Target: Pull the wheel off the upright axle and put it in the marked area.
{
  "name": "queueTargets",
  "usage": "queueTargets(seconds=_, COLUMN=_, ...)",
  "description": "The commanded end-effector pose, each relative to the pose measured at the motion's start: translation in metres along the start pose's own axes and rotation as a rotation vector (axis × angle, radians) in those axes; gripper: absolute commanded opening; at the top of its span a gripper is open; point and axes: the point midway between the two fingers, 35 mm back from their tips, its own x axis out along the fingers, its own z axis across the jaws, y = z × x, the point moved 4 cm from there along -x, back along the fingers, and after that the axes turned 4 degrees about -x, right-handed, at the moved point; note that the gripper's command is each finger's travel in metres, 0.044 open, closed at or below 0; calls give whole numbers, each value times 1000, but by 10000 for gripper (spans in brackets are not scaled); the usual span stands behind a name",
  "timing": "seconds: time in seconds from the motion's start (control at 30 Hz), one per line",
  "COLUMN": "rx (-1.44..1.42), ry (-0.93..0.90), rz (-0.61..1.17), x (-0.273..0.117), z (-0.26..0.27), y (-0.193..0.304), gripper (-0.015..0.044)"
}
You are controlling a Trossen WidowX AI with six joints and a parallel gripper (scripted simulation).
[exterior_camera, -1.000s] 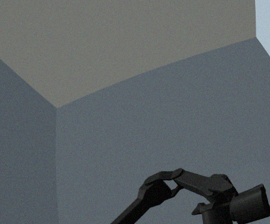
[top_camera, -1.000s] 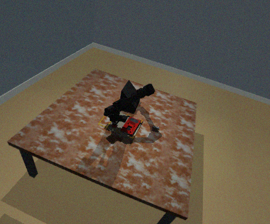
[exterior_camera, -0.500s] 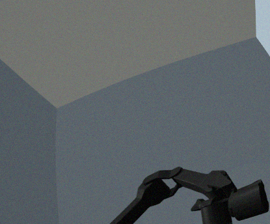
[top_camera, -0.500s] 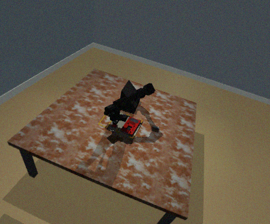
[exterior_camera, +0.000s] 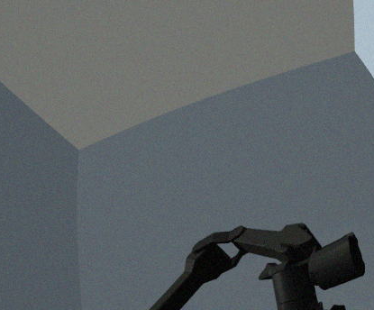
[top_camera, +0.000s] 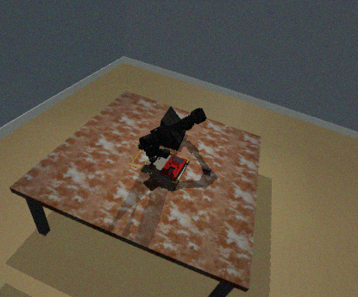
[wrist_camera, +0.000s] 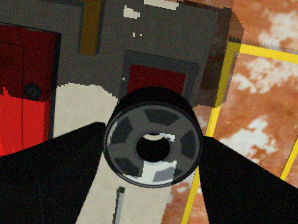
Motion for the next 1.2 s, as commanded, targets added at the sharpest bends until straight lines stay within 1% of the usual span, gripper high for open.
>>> queueTargets(seconds=0.0, rx=-3, ry=5, rz=-3, x=-9, z=-1, y=-1, gripper=0)
queueTargets(seconds=0.13, rx=-3, ry=5, rz=-3, x=-32, z=1, y=1, gripper=0)
queueTargets(seconds=0.2, rx=-3, ry=5, rz=-3, x=-36, z=1, y=3, gripper=0)
queueTargets(seconds=0.27, rx=-3, ry=5, rz=-3, x=-36, z=0, y=3, gripper=0)
queueTargets(seconds=0.3, rx=4, ry=0, rz=1, x=-28, z=-1, y=4, gripper=0)
queueTargets(seconds=0.33, rx=4, ry=1, rz=0, x=-29, z=-4, y=5, gripper=0)
queueTargets(seconds=0.87, rx=-1, ry=11, rz=-2, x=-37, z=-82, y=57, gripper=0)
queueTargets(seconds=1.03, rx=-2, ry=10, rz=-2, x=-36, z=-85, y=59, gripper=0)
queueTargets(seconds=1.17, rx=-2, ry=10, rz=-2, x=-27, z=-85, y=59, gripper=0)
